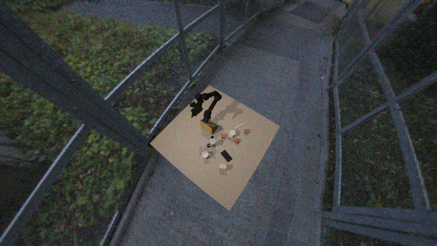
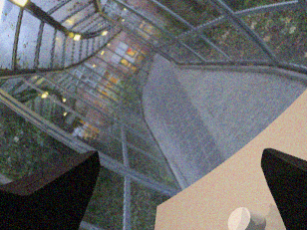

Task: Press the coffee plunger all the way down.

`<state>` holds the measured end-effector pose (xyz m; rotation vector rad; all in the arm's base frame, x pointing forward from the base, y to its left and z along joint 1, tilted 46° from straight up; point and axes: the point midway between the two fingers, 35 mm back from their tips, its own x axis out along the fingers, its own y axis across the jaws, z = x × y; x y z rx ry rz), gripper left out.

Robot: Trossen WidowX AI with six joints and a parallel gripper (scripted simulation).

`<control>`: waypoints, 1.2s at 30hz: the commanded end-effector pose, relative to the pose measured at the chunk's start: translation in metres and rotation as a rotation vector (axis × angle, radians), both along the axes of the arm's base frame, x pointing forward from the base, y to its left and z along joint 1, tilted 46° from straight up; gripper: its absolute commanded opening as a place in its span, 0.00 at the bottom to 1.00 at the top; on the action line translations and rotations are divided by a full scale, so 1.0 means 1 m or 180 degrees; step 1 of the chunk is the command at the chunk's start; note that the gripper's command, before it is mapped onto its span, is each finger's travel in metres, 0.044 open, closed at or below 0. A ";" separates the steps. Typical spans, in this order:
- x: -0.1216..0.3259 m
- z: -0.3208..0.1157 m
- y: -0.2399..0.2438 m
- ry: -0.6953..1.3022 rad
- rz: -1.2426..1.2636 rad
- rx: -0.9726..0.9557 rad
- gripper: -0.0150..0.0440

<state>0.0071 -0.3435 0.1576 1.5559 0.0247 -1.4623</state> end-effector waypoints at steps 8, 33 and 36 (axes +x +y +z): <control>0.133 -0.061 0.057 0.0061 0.3013 -0.0435 1.00; 0.187 -0.130 0.145 -0.0049 0.4382 -0.0939 1.00; 0.190 -0.133 0.145 -0.0047 0.4383 -0.0939 1.00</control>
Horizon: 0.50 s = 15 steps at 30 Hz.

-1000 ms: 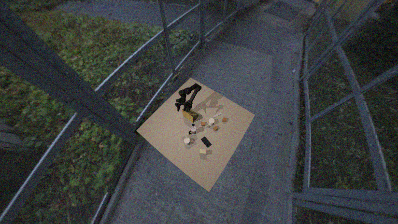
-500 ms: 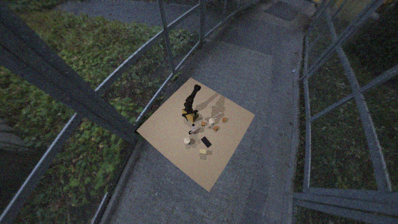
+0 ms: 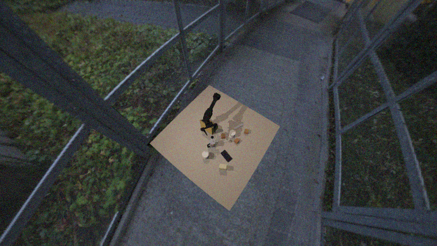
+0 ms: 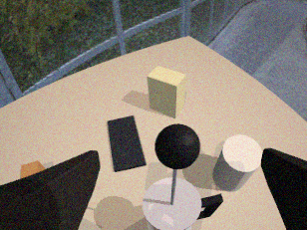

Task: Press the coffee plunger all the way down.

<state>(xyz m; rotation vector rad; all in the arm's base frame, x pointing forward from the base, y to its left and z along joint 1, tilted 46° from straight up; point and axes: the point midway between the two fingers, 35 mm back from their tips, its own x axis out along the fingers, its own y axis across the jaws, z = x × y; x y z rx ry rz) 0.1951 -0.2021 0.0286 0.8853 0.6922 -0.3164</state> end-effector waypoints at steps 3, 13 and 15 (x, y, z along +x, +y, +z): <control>0.005 -0.007 0.003 0.0002 0.0000 0.0006 1.00; 0.017 -0.018 0.004 -0.0001 0.0001 0.0005 1.00; 0.020 -0.020 0.004 -0.0003 0.0001 0.0005 1.00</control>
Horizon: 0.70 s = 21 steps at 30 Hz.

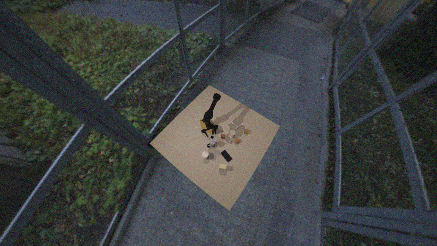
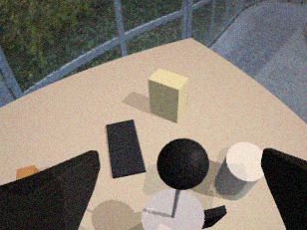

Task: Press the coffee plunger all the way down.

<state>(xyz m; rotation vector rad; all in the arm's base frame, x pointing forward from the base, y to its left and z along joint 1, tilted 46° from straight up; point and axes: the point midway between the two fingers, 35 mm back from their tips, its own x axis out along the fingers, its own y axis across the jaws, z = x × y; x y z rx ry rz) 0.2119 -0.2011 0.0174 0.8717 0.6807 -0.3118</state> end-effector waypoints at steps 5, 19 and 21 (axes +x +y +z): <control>0.009 -0.014 0.004 0.0028 -0.0013 0.0049 1.00; 0.011 -0.016 0.005 0.0025 -0.0014 0.0049 0.56; 0.011 -0.016 0.005 0.0025 -0.0014 0.0049 0.47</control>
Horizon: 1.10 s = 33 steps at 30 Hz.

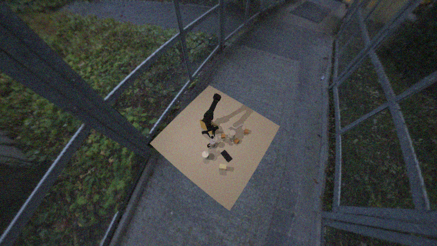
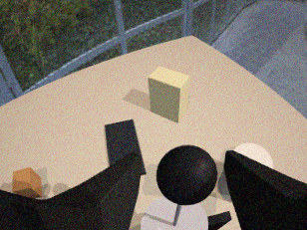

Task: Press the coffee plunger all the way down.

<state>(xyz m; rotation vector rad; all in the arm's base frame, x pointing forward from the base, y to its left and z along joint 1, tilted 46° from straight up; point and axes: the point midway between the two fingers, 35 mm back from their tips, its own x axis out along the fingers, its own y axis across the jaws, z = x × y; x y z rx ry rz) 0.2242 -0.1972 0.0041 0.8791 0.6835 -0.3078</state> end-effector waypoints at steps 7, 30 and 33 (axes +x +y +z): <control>-0.001 -0.003 0.001 0.0023 -0.0019 0.0022 0.47; 0.005 -0.028 0.014 0.0035 -0.0014 0.0021 0.47; 0.006 -0.032 0.017 0.0036 -0.0014 0.0021 0.47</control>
